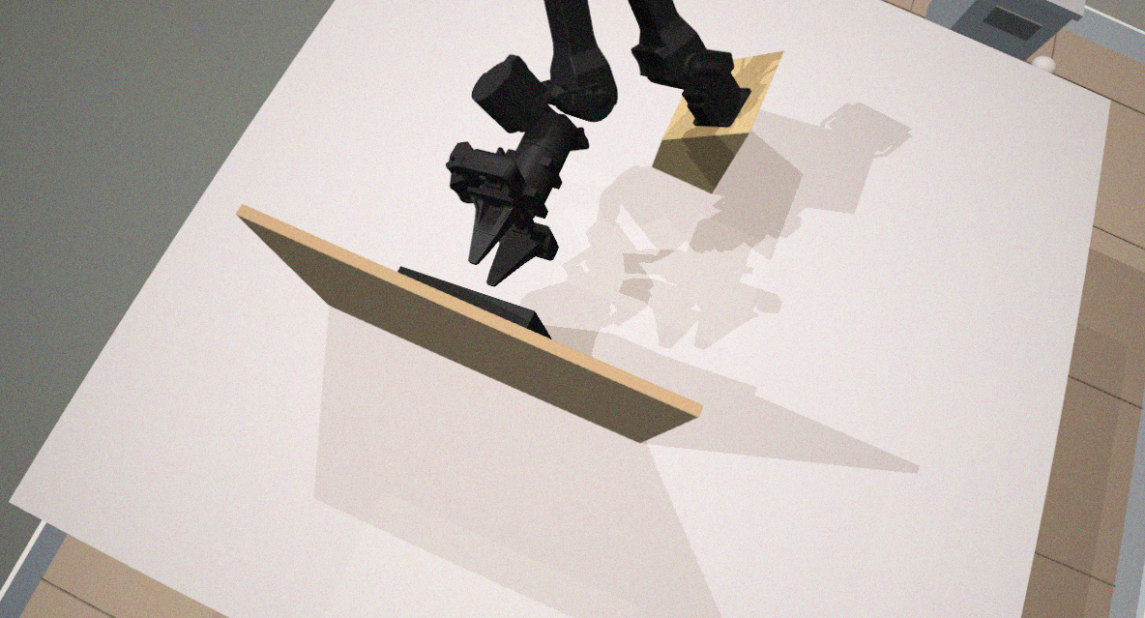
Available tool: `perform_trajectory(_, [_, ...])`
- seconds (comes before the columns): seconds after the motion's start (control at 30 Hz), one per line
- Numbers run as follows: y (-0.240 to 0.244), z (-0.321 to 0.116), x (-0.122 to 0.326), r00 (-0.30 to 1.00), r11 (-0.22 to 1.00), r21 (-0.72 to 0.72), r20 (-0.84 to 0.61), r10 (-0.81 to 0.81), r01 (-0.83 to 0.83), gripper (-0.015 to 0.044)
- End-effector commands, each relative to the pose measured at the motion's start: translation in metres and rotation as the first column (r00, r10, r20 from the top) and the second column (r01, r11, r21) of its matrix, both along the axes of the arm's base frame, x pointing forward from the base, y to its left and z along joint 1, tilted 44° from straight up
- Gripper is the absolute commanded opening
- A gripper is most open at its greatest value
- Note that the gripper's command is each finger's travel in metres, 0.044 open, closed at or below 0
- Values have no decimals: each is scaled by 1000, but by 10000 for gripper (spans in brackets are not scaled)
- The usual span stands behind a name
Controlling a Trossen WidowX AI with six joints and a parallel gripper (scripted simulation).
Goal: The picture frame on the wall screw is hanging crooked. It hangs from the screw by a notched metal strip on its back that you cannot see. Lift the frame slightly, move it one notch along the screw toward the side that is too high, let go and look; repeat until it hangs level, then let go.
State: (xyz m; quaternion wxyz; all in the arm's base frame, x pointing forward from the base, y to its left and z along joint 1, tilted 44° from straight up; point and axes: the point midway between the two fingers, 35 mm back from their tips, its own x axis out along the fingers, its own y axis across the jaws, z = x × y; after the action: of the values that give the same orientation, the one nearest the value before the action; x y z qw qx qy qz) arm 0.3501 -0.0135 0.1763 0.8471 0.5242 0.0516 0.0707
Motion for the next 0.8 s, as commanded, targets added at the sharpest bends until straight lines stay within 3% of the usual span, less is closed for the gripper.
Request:
perform_trajectory(0.0, [0,2,2,1000,1000,4,5,-3,3,260])
perform_trajectory(0.77, [6,2,38,1000,1000,4,7,-3,3,260])
